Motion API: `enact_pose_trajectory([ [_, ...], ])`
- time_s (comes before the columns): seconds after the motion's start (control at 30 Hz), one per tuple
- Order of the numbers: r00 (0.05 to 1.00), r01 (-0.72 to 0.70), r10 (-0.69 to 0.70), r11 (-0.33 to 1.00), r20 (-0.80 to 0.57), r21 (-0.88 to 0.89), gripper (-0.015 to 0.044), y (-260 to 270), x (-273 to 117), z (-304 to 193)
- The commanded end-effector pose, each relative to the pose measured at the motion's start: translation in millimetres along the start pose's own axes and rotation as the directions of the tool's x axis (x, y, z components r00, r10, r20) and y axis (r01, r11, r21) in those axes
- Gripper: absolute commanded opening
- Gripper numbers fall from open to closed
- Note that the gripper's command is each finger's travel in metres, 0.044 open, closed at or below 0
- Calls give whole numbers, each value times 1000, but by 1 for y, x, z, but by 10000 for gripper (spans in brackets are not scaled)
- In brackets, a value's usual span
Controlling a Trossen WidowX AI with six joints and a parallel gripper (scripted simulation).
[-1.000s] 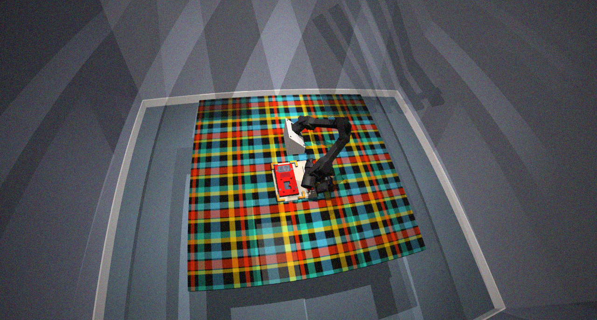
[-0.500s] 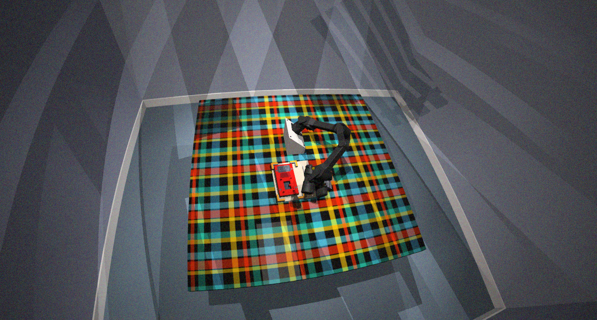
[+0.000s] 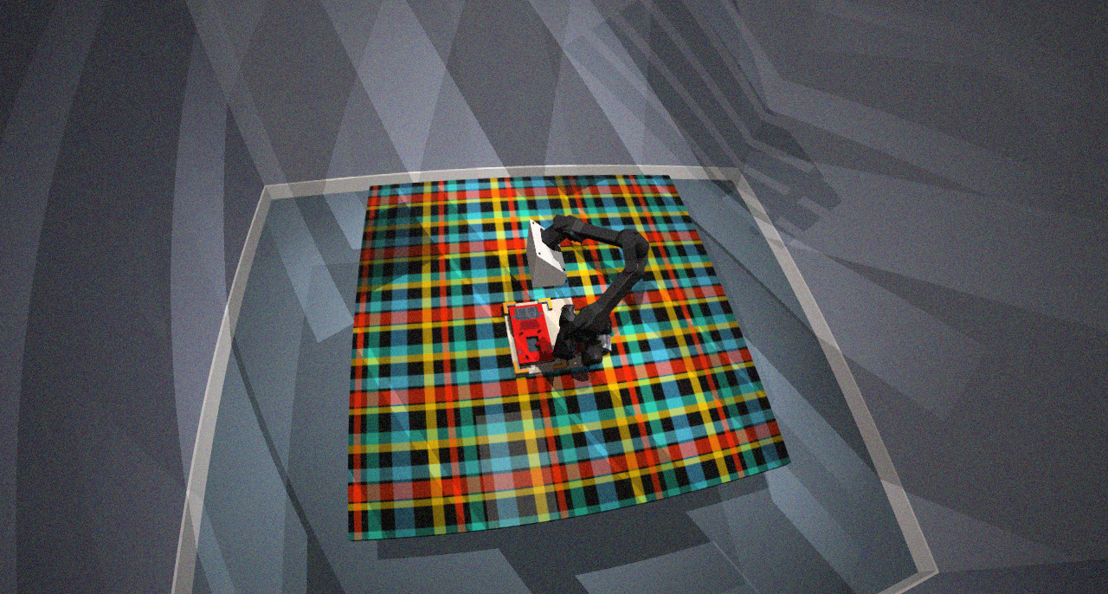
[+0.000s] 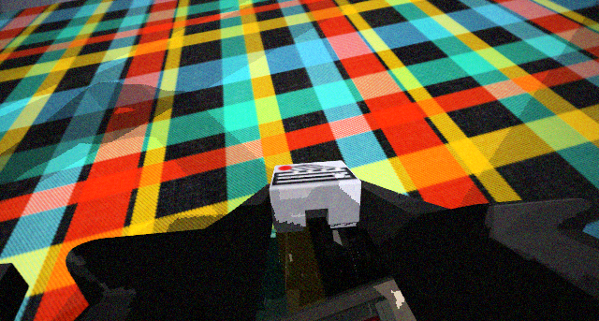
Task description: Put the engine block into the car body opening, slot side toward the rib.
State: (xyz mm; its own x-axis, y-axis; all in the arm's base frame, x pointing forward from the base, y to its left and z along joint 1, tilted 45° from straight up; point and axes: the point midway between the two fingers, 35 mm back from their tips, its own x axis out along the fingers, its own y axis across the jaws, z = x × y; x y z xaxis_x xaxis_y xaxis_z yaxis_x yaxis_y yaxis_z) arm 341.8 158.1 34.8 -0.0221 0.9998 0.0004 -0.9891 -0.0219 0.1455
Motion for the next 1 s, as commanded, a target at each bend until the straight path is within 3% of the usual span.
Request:
enact_pose_trajectory([
  [0.0, 1000, 12, -12, 1000, 1, -2, 0, 1, -4, -5],
  [0.03, 1000, 16, -16, 1000, 2, -2, 0, 1, -6, -6],
  [0.6, 1000, 6, -6, 1000, 0, 0, 440, 0, -2, -2],
  [0.97, 999, 52, -52, 999, 7, 0, 440, 3, -18, -3],
])
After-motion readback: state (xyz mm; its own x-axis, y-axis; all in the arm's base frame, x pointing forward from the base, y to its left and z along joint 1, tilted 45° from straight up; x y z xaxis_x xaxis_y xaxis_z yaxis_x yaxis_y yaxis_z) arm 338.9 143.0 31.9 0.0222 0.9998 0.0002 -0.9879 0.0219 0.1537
